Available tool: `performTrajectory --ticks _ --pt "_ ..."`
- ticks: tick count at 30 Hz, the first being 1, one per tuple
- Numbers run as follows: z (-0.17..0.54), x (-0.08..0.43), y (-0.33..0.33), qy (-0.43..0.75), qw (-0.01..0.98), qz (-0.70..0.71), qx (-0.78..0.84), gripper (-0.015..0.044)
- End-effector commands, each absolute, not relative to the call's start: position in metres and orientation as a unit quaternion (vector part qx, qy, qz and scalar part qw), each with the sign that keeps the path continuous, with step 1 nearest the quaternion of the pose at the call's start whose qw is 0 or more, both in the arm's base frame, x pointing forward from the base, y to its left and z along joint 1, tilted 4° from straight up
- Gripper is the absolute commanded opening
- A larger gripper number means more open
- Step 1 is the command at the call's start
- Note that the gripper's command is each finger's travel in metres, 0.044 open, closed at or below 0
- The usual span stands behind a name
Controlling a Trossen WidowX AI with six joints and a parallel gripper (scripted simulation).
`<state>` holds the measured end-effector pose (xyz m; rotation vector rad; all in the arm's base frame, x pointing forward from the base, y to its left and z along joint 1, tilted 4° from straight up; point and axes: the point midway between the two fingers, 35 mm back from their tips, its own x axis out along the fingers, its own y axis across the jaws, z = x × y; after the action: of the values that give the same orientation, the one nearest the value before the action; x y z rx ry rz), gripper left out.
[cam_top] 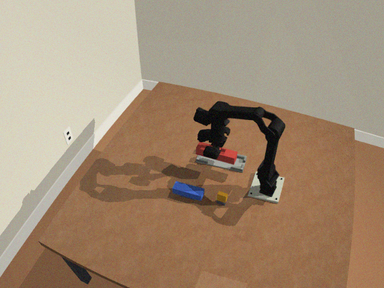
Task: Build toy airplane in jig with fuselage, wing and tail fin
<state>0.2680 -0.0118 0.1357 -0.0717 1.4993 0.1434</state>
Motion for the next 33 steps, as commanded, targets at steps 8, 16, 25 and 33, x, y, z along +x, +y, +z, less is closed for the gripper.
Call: performTrajectory --ticks 8,16,25,33 --pt "0.118 0.265 -0.042 0.678 0.729 0.080 -0.047 0.0000" --pt "0.105 0.259 -0.065 0.677 0.728 0.089 -0.057 0.0000" --pt "0.103 0.258 -0.069 0.677 0.728 0.091 -0.059 0.0157" --pt "0.103 0.258 -0.069 0.677 0.728 0.091 -0.059 0.0195"
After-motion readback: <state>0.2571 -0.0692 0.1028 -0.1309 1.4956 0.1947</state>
